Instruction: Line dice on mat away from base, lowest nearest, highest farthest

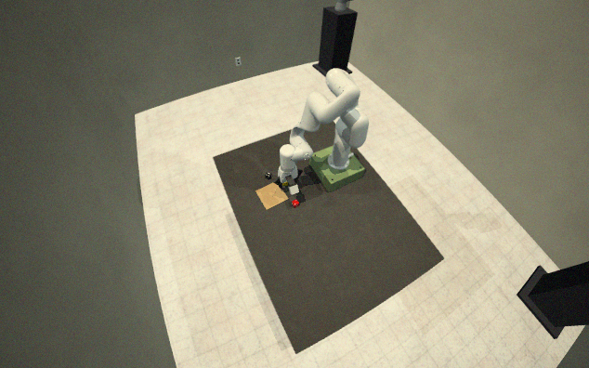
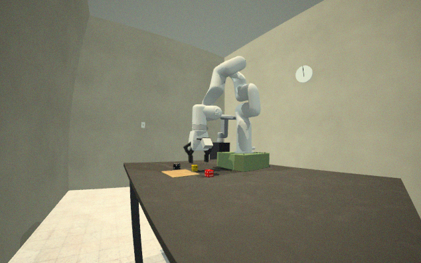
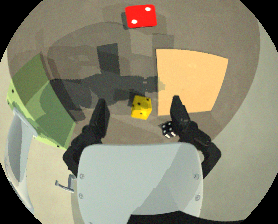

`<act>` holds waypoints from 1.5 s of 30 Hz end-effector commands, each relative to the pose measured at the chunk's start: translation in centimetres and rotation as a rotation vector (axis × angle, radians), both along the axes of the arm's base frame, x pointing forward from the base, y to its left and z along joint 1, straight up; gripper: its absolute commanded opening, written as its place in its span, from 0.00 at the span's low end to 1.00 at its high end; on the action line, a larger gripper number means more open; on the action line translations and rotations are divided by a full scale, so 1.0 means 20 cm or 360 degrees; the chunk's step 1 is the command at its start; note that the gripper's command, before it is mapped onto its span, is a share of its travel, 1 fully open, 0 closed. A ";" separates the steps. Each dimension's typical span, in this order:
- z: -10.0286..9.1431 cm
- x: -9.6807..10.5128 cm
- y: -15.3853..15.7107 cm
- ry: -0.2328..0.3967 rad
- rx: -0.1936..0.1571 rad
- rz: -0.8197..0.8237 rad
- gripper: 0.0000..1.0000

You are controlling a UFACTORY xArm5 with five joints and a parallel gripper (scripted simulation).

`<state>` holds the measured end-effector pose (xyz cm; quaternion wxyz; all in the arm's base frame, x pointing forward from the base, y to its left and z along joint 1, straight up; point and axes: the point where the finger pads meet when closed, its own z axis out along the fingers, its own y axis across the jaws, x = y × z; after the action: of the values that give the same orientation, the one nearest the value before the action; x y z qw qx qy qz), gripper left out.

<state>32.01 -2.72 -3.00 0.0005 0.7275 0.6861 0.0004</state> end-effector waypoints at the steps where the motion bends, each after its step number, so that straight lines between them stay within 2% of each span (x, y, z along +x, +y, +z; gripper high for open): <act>1: 0.00 0.01 0.08 -0.0004 0.0000 0.0001 1.00; 7: 0.00 0.04 0.31 -0.0004 0.0001 0.0001 1.00; 9: 0.00 0.04 0.31 -0.0004 0.0001 0.0001 1.00; 15: 0.00 0.07 0.56 -0.0003 0.0001 0.0001 1.00; 20: 0.00 0.08 0.70 -0.0003 0.0002 0.0001 1.00; 45: 0.00 0.09 0.73 -0.0003 0.0002 0.0001 1.00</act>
<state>33.60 11.76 -3.03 0.0000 0.7273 0.6863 0.0000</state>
